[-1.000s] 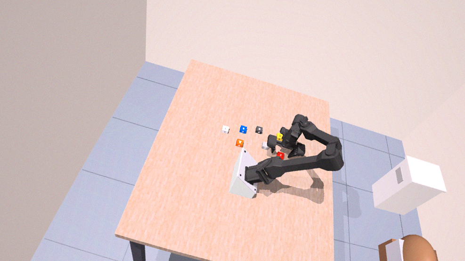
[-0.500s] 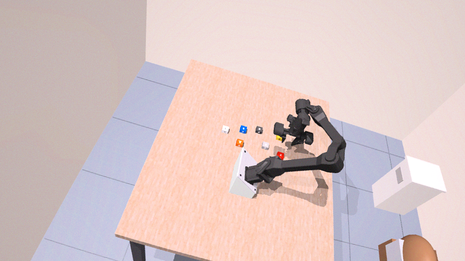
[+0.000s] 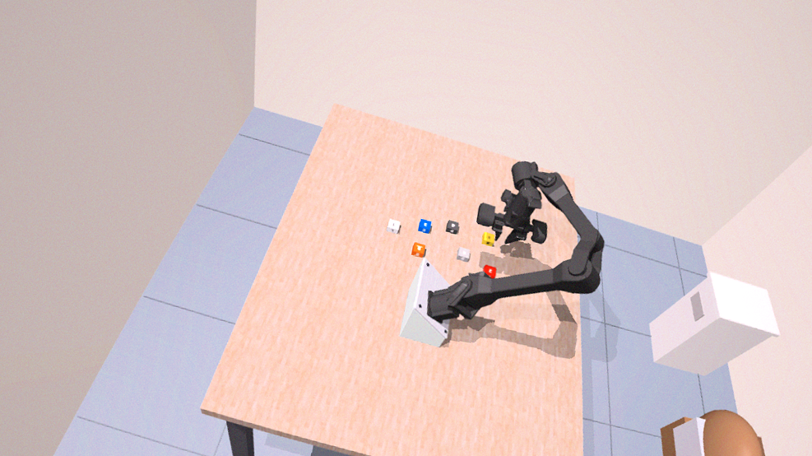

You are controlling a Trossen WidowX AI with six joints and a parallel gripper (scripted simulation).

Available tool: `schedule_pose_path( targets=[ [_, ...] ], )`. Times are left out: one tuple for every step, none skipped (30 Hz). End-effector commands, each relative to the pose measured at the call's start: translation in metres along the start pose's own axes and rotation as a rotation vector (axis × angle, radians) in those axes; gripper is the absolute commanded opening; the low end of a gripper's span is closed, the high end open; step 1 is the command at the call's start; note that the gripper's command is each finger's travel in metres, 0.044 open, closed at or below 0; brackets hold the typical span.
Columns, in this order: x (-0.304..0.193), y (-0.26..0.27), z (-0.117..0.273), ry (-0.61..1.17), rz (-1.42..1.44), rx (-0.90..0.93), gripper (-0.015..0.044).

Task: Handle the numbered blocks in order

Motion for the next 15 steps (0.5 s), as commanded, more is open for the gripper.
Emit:
schedule_pose_path(
  targets=[
    [0.034,0.036,0.002,-0.001,0.014,0.015,0.012],
    [0.043,0.047,0.003,-0.002,0.014,0.017,0.012],
    [0.051,0.059,0.003,-0.002,0.014,0.019,0.012],
    [0.059,0.071,0.004,-0.002,0.014,0.02,0.012],
    [0.066,0.084,0.004,-0.002,0.014,0.02,0.012],
    [0.073,0.097,0.004,-0.002,0.013,0.02,0.012],
    [0.079,0.111,0.004,-0.002,0.013,0.02,0.012],
    [0.084,0.125,0.003,-0.001,0.012,0.019,0.012],
    [0.089,0.139,0.002,-0.001,0.011,0.017,0.012],
    [0.093,0.154,0.001,-0.001,0.011,0.015,0.012],
    [0.096,0.169,0.0,0.0,0.01,0.013,0.012],
    [0.099,0.181,-0.001,0.0,0.009,0.01,0.012],
    [0.1,0.188,-0.002,0.0,0.008,0.008,0.012],
    [0.1,0.191,-0.002,0.0,0.008,0.008,0.012],
    [0.1,0.191,-0.002,0.0,0.008,0.008,0.012]
  ],
)
Point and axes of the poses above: the point midway between the two fingers, 35 mm back from their tips, its own z axis back along the fingers, its own y axis across the jaws, x = y × z, the point moved 3 cm from there along z, back along the fingers, and after that the axes turned 8 degrees about z, right-handed, at the moved point
